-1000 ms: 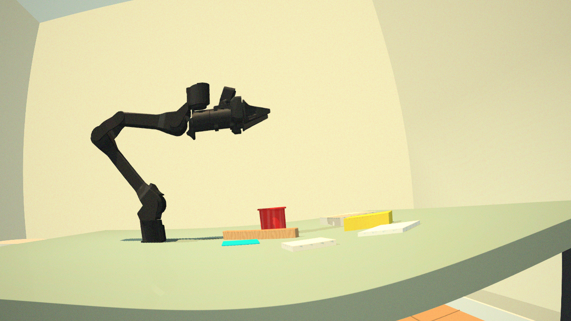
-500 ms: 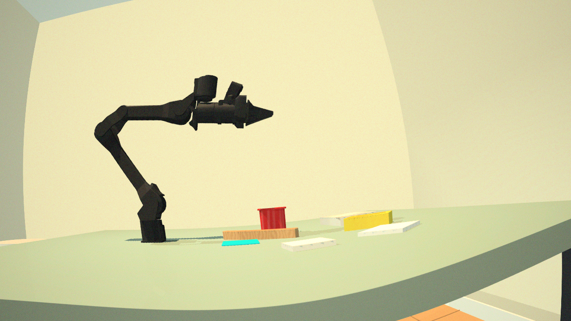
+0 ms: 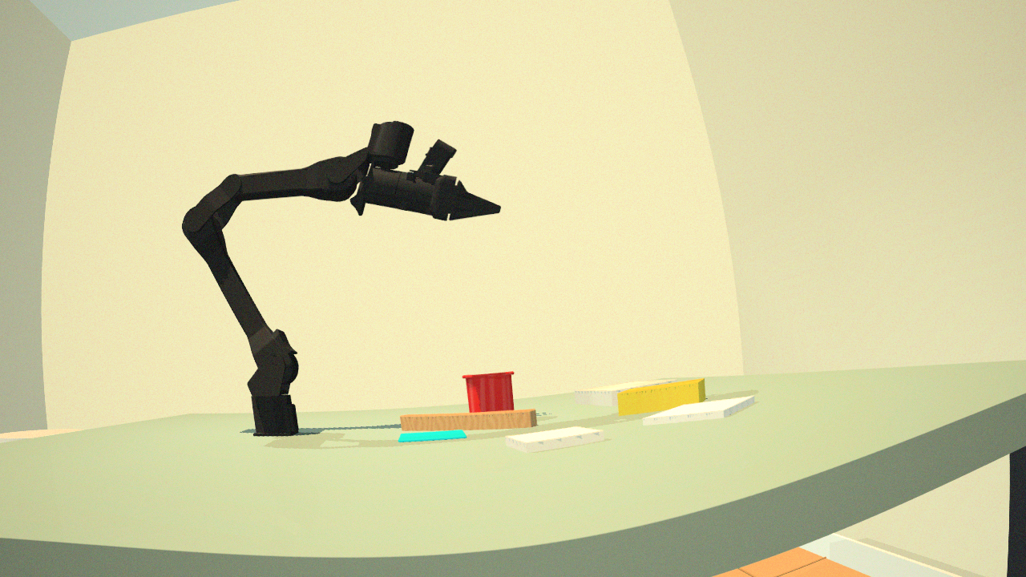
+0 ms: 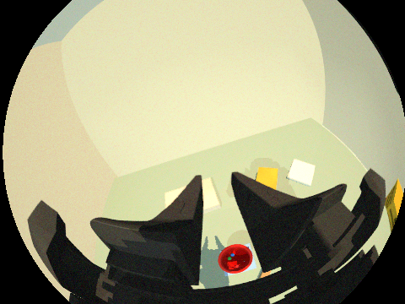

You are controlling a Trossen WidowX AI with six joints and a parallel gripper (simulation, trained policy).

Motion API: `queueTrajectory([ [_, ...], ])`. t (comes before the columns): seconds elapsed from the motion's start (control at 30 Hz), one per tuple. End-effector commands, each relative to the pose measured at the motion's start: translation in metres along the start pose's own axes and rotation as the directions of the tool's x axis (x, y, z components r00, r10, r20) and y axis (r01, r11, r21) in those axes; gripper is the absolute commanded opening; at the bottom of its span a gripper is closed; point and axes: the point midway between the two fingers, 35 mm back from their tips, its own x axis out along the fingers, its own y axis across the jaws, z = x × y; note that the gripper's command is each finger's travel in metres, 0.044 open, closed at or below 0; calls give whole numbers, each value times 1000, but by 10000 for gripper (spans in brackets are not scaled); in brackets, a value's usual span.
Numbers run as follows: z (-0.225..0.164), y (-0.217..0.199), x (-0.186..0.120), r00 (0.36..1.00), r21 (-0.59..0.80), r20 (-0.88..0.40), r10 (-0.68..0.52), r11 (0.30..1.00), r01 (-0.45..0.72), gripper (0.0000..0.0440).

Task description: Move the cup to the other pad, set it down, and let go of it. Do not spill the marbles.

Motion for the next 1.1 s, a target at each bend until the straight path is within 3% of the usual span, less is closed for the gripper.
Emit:
queueTrajectory([
  [0.0,2,4,2,1000,34,-28,4,999,-3,114],
  [0.53,-1,14,14,975,219,-222,-20,973,70,132],
  [1.07,-13,19,23,907,368,-417,-59,901,228,142],
])
